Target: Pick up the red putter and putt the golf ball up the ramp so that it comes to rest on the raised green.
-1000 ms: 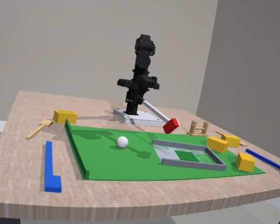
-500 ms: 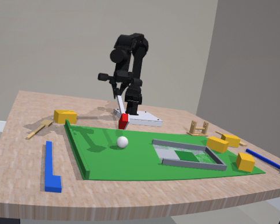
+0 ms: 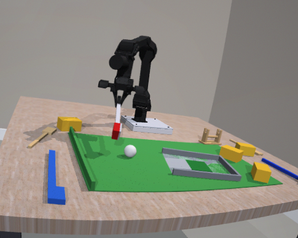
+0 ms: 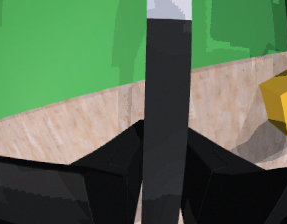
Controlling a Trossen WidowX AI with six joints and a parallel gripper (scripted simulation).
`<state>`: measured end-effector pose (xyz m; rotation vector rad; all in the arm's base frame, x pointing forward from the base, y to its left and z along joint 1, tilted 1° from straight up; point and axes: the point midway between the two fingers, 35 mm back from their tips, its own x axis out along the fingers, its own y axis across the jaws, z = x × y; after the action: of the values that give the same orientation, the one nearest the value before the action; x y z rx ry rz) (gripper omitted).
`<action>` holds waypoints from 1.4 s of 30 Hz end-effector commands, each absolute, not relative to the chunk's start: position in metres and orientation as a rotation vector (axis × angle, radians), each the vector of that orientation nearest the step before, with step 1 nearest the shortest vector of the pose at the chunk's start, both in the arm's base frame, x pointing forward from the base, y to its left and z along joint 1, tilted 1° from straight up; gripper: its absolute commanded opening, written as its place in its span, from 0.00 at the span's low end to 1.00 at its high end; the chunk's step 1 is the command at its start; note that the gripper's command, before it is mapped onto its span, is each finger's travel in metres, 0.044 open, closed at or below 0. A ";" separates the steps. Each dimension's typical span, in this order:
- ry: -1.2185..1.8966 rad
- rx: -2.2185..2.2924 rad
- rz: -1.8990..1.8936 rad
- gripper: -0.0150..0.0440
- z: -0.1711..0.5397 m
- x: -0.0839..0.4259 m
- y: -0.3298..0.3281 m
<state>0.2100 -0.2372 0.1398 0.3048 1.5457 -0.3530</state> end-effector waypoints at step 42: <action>1.544 0.305 -0.361 0.25 0.090 0.201 -0.259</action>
<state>0.2047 -0.2472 0.0890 0.3108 1.5513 -0.3495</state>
